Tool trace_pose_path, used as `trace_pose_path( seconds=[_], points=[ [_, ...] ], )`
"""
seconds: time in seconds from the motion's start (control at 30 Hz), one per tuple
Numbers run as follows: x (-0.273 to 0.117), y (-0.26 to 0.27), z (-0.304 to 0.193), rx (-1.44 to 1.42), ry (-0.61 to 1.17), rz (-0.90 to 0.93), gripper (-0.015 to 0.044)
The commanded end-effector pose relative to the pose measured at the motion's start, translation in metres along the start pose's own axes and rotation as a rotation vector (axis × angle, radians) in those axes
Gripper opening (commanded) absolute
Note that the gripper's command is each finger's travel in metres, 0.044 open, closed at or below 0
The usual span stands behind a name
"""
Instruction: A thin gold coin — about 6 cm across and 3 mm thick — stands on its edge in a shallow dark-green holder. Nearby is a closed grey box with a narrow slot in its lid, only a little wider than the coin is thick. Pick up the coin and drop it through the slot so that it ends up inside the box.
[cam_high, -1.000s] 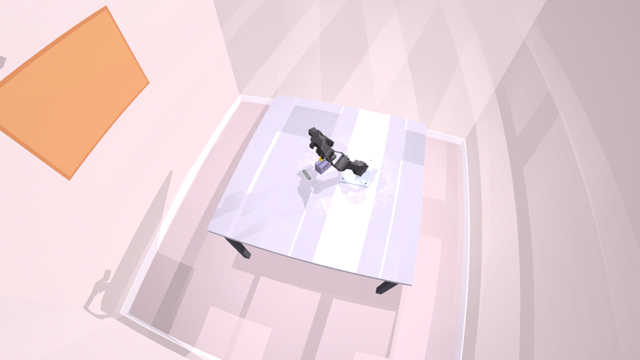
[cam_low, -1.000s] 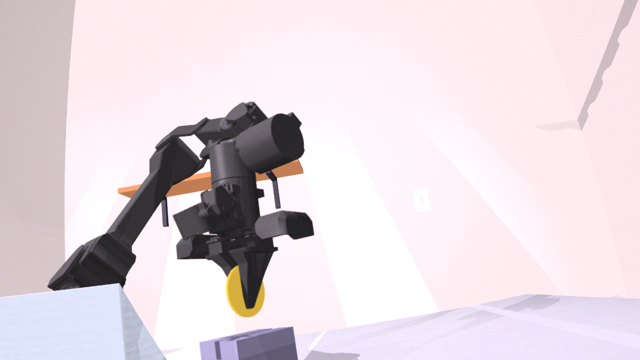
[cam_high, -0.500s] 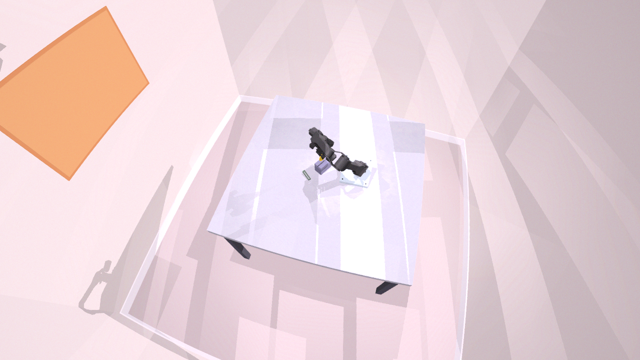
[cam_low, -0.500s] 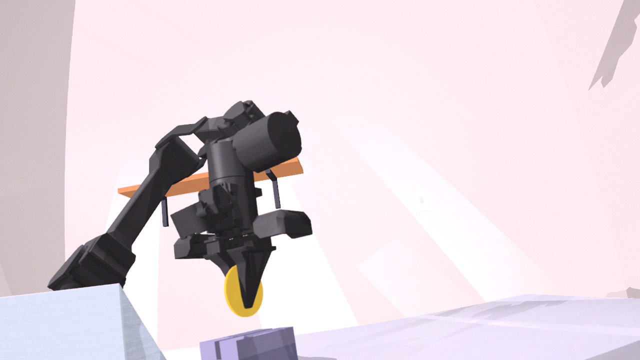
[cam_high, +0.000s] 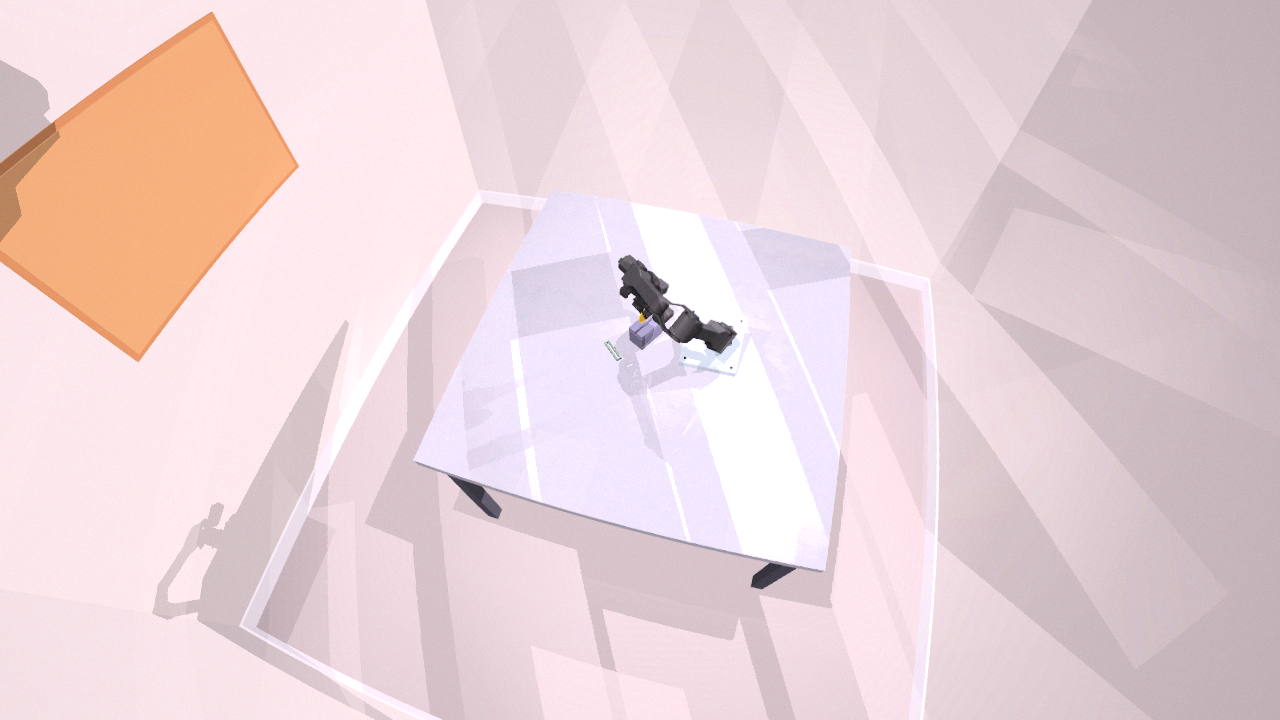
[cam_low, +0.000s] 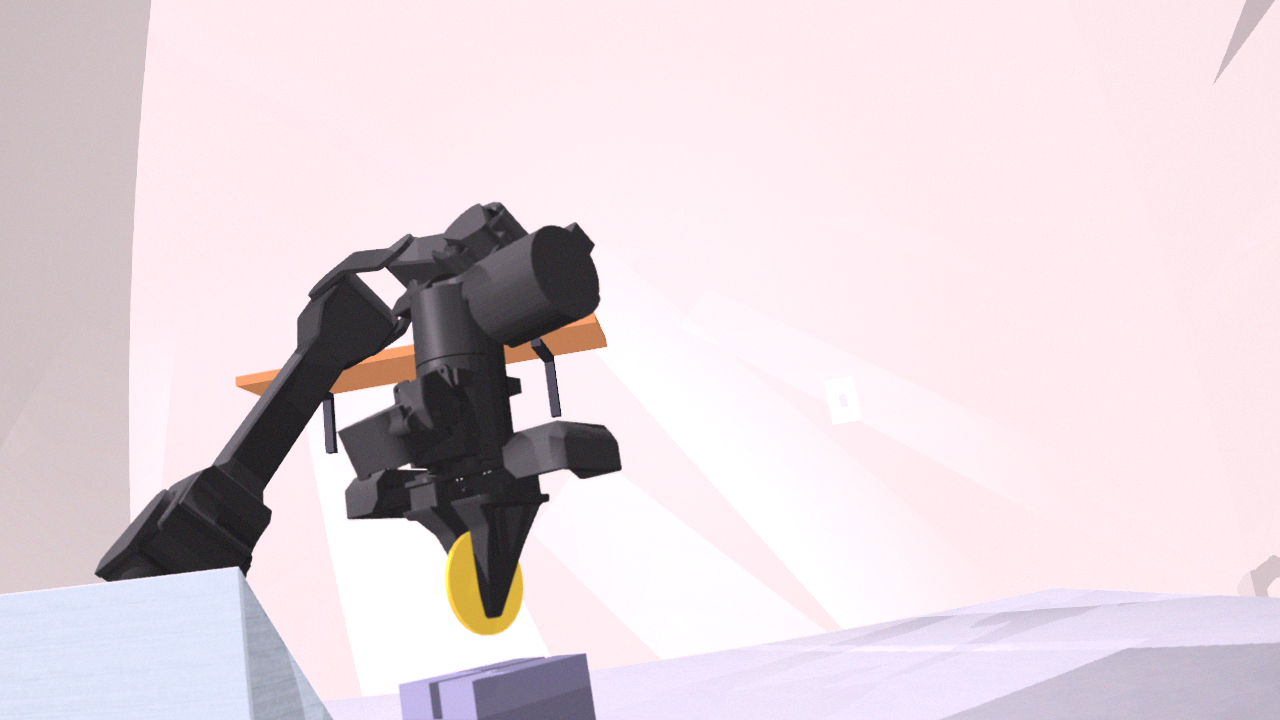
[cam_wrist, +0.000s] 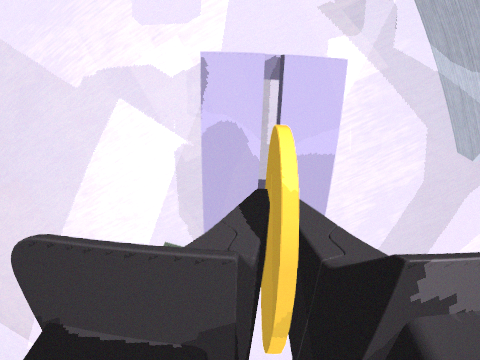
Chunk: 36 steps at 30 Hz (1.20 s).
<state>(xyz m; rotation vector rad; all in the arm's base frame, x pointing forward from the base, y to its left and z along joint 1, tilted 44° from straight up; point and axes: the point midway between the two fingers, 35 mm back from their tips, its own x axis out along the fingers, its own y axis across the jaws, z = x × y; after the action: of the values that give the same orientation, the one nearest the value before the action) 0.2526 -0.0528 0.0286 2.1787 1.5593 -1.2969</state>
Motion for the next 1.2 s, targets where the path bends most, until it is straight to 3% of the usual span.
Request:
trace_pose_path(
  seconds=[0.0,1.17],
  points=[
    [0.0,0.0,0.0,0.0,0.0,0.0,0.0],
    [0.016,-0.001,0.001,0.009,0.001,0.0,0.0]
  ],
)
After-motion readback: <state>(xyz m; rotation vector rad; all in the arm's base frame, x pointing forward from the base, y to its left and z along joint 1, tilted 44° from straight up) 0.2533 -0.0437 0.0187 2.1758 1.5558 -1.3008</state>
